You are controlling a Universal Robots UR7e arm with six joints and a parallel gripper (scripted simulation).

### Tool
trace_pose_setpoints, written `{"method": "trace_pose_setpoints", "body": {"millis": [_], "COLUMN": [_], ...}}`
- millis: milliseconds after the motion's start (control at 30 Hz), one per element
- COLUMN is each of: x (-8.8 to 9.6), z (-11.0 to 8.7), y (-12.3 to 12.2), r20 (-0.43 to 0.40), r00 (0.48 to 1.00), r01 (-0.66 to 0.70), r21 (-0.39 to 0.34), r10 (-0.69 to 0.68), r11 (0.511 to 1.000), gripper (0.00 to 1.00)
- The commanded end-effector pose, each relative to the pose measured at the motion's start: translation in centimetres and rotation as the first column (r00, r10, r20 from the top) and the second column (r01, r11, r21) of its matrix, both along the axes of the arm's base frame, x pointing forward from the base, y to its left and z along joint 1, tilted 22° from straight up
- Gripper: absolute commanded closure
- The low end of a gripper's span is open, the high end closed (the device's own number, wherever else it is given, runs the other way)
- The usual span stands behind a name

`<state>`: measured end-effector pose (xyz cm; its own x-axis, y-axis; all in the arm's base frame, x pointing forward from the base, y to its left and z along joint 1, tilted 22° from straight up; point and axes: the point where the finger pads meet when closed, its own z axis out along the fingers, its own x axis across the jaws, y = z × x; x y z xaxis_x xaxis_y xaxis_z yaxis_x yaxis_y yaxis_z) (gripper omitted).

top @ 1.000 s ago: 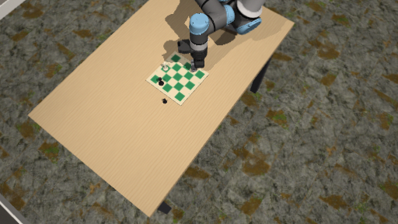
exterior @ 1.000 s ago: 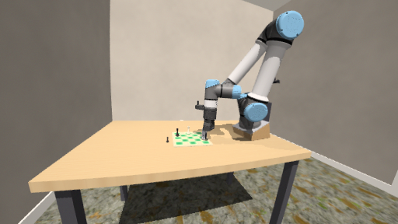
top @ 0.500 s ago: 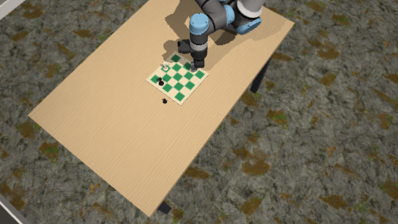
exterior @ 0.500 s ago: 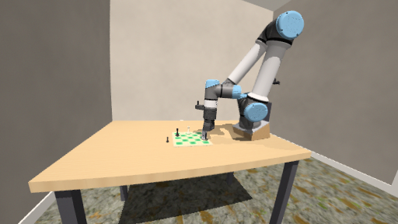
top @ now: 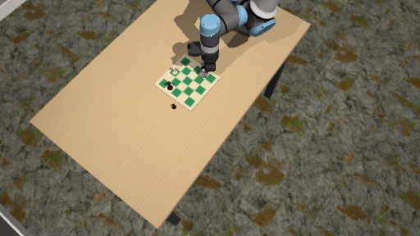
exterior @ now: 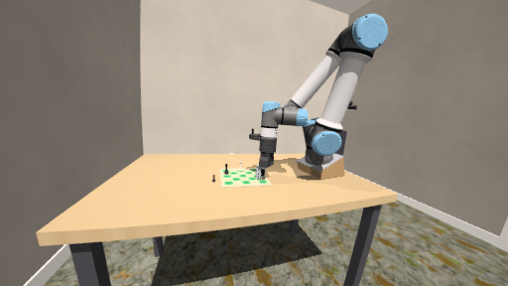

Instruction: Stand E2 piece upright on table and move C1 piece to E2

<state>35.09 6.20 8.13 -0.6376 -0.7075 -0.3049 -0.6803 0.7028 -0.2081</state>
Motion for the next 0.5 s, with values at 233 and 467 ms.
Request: {"method": "trace_pose_setpoints", "body": {"millis": [233, 467], "x": [0.02, -0.07], "z": [0.05, 0.28], "y": [-0.01, -0.02], "r20": [0.001, 0.001], "r00": [1.0, 1.0], "r01": [0.0, 0.0], "r21": [0.0, 0.0], "r10": [0.0, 0.0], "r11": [1.0, 1.0], "gripper": [0.32, 0.32]}}
